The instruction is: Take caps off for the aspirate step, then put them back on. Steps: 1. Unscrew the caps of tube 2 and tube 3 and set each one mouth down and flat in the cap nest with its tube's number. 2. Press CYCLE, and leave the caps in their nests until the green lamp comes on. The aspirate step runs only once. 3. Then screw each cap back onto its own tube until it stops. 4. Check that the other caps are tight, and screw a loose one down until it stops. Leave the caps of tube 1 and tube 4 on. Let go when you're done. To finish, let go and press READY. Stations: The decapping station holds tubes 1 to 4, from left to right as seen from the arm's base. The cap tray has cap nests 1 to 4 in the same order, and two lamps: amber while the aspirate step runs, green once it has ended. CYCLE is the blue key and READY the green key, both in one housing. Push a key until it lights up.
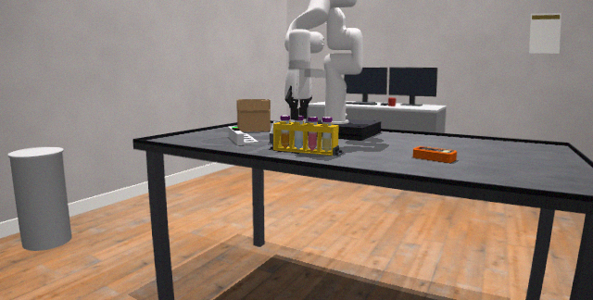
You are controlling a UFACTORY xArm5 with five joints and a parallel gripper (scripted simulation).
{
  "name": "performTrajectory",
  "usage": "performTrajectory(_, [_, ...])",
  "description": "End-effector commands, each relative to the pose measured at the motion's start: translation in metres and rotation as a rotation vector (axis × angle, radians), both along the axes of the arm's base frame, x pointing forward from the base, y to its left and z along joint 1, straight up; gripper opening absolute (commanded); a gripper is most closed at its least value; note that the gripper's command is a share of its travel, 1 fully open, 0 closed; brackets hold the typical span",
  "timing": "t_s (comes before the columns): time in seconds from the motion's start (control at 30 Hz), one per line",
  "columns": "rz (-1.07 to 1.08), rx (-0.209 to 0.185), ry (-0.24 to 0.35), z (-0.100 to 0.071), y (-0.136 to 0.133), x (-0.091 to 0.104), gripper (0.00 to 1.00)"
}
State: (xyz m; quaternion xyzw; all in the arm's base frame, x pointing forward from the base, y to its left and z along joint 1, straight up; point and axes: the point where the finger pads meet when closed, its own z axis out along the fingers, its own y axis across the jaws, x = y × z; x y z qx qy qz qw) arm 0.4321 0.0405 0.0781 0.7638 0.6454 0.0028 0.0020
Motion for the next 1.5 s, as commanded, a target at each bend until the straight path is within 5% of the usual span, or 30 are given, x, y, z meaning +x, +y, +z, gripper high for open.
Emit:
performTrajectory(0.0, [0.149, 0.004, -0.003, 0.0014, 0.0001, 0.0013, 0.46])
performTrajectory(0.5, [0.654, 0.000, -0.005, 0.0014, 0.0000, 0.0013, 0.46])
performTrajectory(0.7, [0.654, 0.000, -0.005, 0.0014, -0.0001, 0.0013, 0.46])
performTrajectory(0.73, [0.654, 0.000, -0.005, 0.0014, -0.0001, 0.0013, 0.00])
performTrajectory(1.2, [0.654, 0.000, -0.005, 0.0014, -0.0001, 0.0013, 0.00])
performTrajectory(1.47, [0.388, 0.002, -0.004, 0.0010, -0.0001, 0.0013, 0.00])
